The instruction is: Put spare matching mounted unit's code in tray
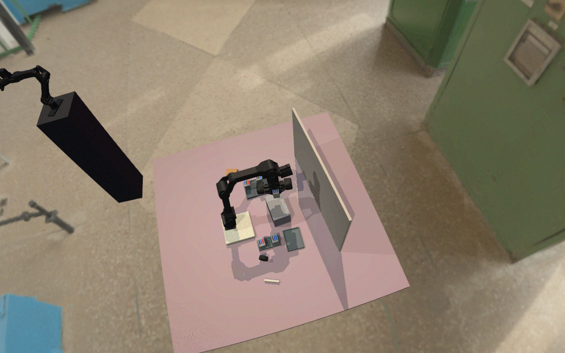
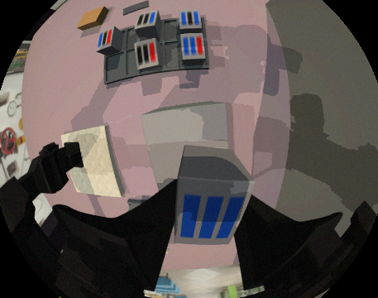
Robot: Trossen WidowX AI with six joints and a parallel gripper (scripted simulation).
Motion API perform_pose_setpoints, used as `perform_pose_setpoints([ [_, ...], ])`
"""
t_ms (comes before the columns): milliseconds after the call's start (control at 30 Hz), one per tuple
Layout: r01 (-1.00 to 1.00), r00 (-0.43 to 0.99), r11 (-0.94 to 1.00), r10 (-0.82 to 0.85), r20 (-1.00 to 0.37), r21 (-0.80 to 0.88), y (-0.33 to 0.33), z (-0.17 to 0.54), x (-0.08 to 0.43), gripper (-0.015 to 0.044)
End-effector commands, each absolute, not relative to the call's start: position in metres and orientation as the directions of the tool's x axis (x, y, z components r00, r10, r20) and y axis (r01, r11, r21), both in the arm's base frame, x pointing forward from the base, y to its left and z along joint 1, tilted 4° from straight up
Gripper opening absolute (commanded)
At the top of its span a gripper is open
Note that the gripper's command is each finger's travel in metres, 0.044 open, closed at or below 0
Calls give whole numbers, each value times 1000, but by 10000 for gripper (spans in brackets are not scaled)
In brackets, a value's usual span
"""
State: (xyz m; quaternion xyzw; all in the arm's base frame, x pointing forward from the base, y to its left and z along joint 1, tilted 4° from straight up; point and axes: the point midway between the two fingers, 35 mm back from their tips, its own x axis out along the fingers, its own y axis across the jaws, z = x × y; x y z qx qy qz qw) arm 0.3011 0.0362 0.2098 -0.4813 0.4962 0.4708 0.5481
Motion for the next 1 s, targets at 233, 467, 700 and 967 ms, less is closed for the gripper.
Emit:
perform_pose_setpoints([
  [233, -995, 47, 91, 27, -999, -44, -21, 203, 328, 0],
  [467, -997, 45, 61, 32, -998, -43, -61, 199, 340, 0],
  [700, -999, 44, 27, 38, -998, -43, -104, 195, 346, 0],
  [967, -999, 45, -12, 45, -998, -46, -156, 189, 345, 0],
])
